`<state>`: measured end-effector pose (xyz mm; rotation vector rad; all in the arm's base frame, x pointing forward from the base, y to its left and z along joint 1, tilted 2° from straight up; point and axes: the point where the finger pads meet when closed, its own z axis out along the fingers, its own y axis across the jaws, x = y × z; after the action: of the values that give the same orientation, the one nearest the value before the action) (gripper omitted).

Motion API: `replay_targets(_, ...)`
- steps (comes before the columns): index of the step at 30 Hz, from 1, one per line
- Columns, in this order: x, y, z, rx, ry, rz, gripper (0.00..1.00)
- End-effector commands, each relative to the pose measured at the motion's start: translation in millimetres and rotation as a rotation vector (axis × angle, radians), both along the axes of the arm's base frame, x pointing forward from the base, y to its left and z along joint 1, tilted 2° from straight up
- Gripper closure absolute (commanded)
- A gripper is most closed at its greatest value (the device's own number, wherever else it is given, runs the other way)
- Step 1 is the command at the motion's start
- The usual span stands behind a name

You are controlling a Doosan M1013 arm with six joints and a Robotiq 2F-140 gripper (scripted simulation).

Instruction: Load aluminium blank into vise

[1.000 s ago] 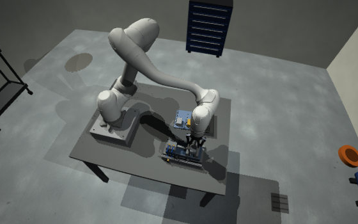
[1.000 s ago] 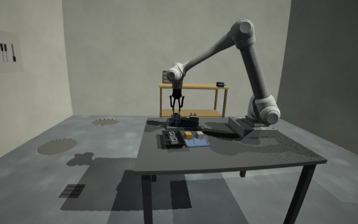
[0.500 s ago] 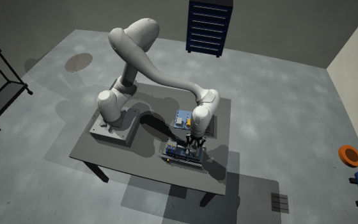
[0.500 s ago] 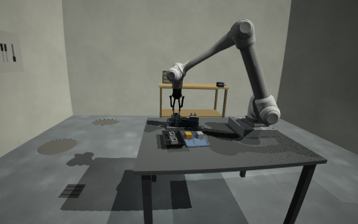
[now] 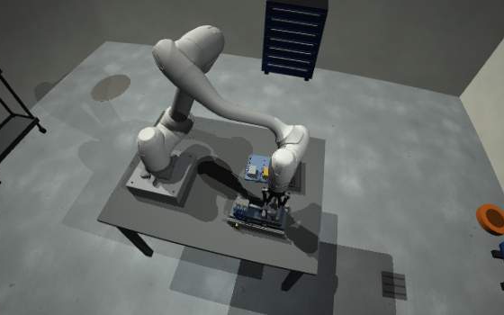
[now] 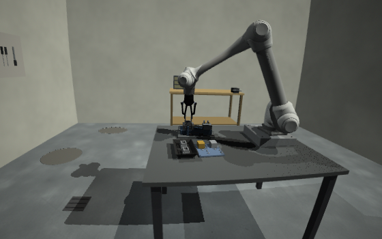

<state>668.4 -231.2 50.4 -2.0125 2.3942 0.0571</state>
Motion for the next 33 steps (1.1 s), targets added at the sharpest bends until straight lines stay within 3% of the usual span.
replay_targets(1,0.3,0.9,-2.6,-0.002,0.002,0.002,1.0)
replay_targets(33,1.8,3.8,-2.6,-0.002,0.002,0.002,1.0)
